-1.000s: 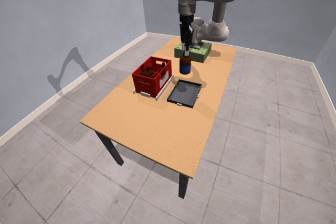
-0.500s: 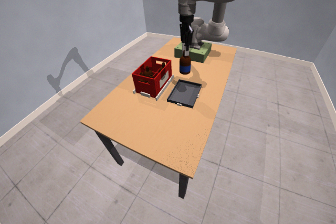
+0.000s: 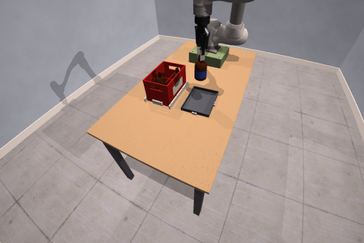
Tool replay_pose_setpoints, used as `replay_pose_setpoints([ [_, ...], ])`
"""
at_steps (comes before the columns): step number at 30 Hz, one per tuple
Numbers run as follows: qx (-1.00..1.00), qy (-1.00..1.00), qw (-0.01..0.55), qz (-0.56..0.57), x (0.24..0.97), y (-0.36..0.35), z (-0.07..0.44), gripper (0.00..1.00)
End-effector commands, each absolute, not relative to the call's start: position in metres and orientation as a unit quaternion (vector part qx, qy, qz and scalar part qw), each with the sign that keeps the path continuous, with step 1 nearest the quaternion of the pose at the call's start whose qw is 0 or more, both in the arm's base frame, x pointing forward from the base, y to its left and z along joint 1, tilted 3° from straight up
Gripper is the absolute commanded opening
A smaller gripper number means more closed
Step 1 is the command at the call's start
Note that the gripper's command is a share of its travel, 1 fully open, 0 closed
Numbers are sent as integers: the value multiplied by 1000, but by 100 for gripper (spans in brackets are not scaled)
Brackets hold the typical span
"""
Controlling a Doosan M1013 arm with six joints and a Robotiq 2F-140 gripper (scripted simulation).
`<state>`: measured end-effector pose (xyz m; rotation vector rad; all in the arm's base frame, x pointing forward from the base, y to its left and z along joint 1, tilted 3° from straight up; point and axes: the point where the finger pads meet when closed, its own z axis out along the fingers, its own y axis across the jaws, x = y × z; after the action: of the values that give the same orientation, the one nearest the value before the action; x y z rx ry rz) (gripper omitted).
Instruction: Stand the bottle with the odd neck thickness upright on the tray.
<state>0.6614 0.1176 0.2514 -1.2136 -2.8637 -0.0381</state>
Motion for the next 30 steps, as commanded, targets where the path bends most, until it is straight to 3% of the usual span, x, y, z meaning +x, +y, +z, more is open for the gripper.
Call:
replay_pose_setpoints([
  [1, -391, -920, 19, -14, 661, 123, 251, 0],
  [30, -391, -920, 19, -14, 661, 130, 248, 0],
])
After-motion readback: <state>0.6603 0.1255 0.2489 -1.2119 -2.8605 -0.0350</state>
